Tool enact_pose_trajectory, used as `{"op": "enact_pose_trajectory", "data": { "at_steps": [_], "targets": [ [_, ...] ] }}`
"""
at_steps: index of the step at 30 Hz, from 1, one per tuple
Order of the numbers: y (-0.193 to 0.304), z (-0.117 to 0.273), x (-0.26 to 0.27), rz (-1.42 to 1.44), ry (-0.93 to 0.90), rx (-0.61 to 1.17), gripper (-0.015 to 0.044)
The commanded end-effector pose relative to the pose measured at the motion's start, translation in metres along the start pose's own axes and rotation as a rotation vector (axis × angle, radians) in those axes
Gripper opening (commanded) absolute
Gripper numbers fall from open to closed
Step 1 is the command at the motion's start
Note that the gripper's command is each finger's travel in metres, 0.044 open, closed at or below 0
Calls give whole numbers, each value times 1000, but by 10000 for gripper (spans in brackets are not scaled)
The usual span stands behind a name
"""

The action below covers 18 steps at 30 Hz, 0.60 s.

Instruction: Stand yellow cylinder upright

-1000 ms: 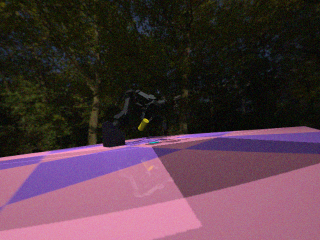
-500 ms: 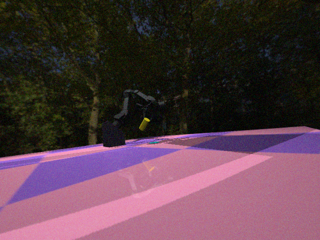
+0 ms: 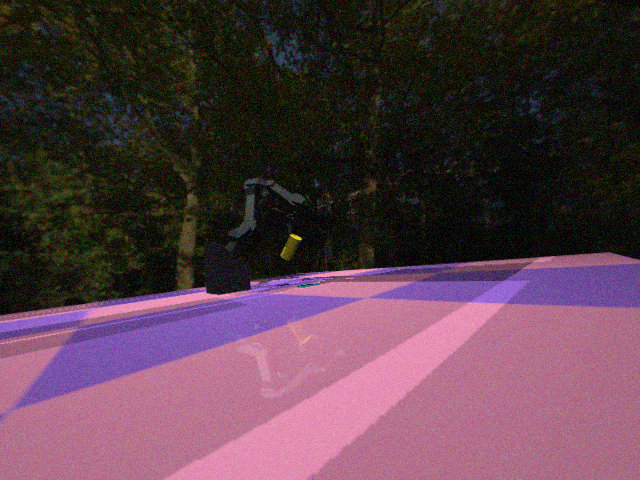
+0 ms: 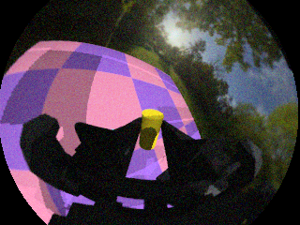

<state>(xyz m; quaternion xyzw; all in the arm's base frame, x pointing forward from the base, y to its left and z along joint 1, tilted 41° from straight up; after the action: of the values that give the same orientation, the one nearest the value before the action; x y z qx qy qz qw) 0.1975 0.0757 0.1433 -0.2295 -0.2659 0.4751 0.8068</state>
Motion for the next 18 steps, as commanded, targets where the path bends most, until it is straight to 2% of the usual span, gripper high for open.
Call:
{"op": "enact_pose_trajectory", "data": {
  "at_steps": [1,18],
  "targets": [
    [0,2,0,-18,-11,-31,105],
    [2,7,1,-79,-50,-133,105]
  ]
}}
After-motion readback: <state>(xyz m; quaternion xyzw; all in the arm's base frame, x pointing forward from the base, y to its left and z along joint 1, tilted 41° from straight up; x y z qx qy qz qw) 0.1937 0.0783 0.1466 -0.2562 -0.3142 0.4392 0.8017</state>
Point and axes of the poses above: the point midway between the two fingers, 35 mm back from their tips, its own z axis back along the fingers, its own x axis across the jaws, y = z × x, the point moved 4 cm from there along z, back along the fingers, and after that the axes turned 4 degrees about -z, right-handed, at the moved point
